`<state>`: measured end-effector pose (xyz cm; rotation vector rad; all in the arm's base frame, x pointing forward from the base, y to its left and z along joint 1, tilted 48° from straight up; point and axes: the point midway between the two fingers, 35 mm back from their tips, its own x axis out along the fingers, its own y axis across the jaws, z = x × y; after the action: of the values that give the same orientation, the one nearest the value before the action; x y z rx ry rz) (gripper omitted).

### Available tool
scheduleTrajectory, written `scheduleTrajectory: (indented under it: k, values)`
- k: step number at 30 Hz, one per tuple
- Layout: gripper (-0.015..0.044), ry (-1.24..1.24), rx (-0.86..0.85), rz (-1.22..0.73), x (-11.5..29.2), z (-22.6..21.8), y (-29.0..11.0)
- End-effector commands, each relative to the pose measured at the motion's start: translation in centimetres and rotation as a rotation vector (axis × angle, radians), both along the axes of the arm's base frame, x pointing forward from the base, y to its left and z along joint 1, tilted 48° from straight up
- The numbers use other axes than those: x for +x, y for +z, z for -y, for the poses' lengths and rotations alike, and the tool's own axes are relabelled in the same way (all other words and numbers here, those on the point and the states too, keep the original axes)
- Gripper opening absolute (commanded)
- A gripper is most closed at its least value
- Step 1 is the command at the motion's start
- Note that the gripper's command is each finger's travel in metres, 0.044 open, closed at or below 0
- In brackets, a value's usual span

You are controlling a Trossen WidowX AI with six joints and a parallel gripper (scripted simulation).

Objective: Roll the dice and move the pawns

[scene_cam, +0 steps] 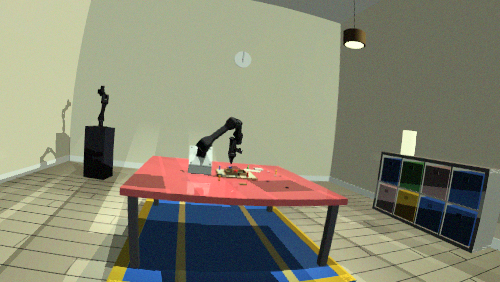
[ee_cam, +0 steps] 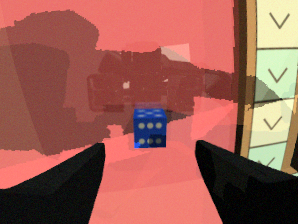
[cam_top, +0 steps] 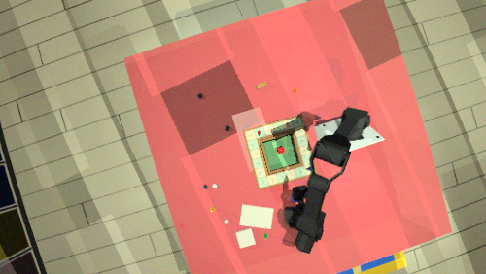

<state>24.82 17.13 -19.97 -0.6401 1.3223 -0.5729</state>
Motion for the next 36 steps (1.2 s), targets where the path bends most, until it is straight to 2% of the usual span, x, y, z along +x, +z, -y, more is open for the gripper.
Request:
scheduleTrajectory:
  k: [1, 25, 31, 36]
  values:
    - [0.0275, 0.001, -0.011, -0.003, 0.0, 1.0, -0.7]
    - [0.0275, 0.001, -0.013, -0.003, 0.5, 3.3, -2.9]
    - [0.0118, 0.001, -0.013, -0.003, 0.5, 3.3, -2.9]
    - [0.0084, 0.001, -0.013, -0.003, 0.5, 3.3, -2.9]
